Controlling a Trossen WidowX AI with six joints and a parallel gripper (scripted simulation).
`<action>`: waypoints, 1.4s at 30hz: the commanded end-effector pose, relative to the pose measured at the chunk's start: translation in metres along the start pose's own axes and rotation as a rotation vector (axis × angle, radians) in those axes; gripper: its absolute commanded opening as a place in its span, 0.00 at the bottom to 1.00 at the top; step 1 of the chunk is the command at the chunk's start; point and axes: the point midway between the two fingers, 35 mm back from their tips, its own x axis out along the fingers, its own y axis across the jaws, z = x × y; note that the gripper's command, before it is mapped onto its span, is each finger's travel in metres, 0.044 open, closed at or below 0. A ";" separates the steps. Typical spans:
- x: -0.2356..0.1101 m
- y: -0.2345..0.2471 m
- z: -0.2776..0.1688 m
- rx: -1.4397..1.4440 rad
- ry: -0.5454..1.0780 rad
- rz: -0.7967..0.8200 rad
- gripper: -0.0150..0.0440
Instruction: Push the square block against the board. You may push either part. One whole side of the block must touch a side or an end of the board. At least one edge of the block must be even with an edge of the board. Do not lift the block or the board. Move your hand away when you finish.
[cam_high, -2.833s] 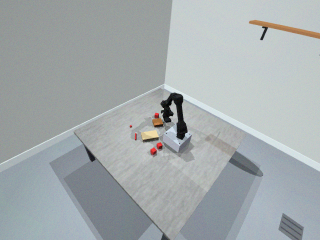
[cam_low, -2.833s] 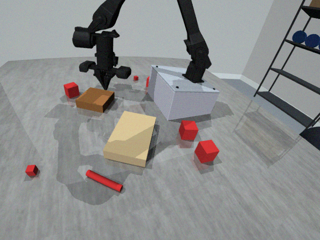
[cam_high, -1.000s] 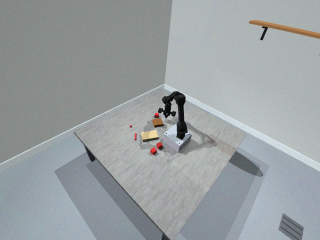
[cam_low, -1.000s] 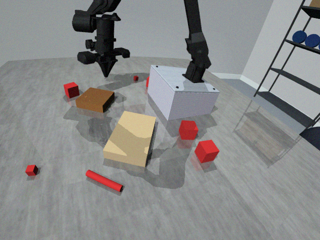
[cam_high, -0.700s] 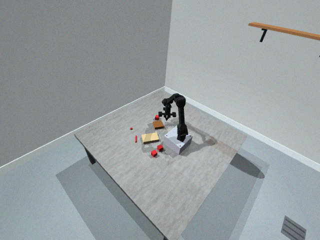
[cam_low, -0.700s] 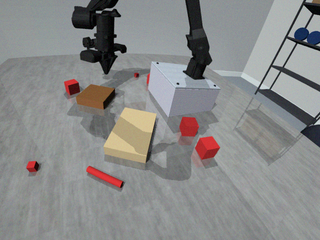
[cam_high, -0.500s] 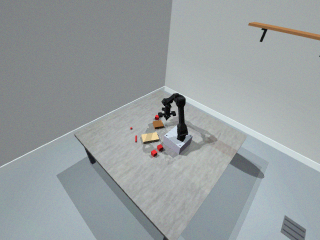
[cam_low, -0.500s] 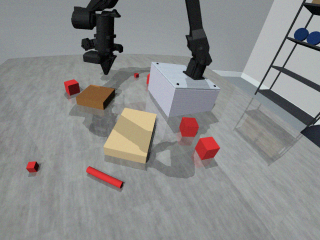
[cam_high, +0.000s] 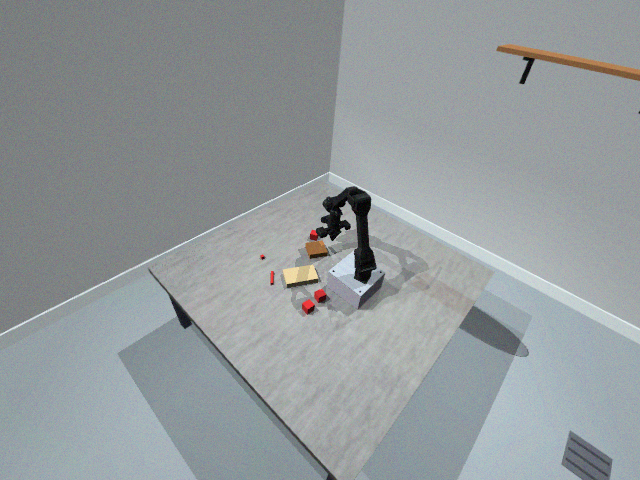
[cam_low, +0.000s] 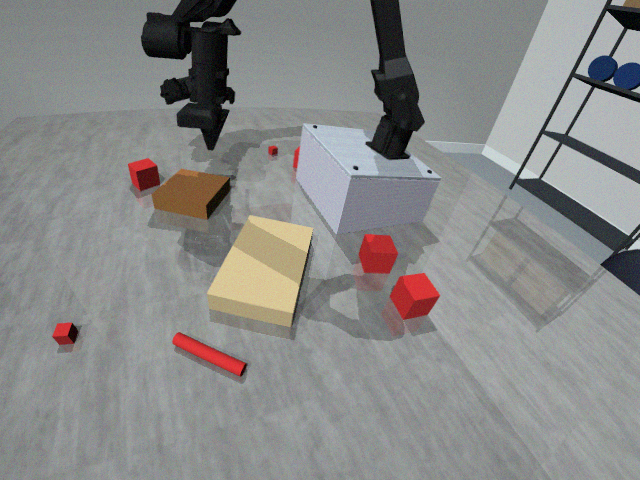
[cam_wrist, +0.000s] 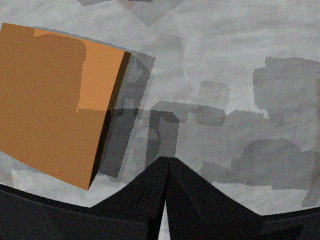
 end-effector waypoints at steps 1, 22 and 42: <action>0.007 0.002 -0.001 -0.122 0.008 0.004 0.25; 0.034 0.008 -0.002 -0.843 0.010 0.007 0.25; 0.053 0.013 -0.003 -1.341 0.009 0.012 0.25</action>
